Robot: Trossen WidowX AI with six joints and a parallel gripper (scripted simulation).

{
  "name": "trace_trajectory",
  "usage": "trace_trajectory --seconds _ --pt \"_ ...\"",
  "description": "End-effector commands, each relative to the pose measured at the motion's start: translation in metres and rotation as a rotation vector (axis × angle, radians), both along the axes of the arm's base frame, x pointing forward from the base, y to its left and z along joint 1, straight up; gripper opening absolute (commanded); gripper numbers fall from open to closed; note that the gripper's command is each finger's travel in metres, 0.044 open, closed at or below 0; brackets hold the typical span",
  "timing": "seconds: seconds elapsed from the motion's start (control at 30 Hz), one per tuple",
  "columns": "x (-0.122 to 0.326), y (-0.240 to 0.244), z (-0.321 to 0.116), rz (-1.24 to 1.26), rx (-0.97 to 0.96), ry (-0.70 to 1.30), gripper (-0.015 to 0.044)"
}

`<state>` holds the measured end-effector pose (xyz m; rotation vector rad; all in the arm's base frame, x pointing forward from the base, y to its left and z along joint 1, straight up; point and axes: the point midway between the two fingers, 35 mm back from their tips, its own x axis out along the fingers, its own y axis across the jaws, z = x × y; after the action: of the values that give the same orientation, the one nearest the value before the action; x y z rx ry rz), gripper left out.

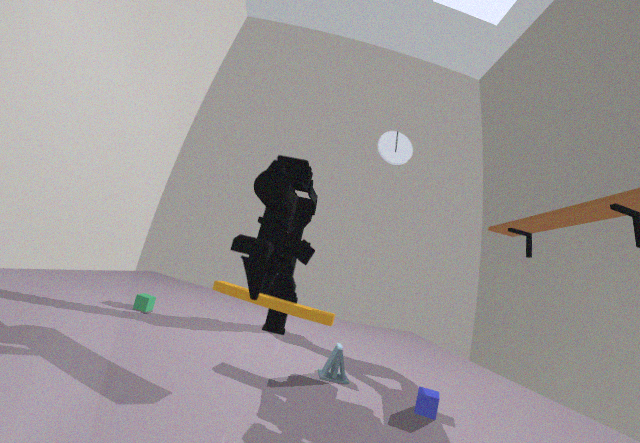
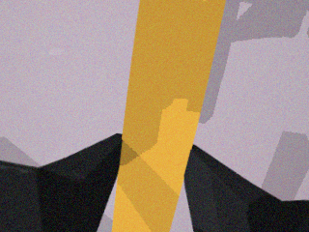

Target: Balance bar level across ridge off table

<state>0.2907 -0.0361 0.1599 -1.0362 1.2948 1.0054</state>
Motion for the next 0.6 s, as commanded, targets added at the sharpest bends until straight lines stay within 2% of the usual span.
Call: trace_trajectory --seconds 0.0,0.57 --pt "0.000 0.016 0.001 0.019 -0.001 -0.002 0.0000" --pt "-0.007 0.083 0.001 0.126 0.003 -0.002 0.0000"
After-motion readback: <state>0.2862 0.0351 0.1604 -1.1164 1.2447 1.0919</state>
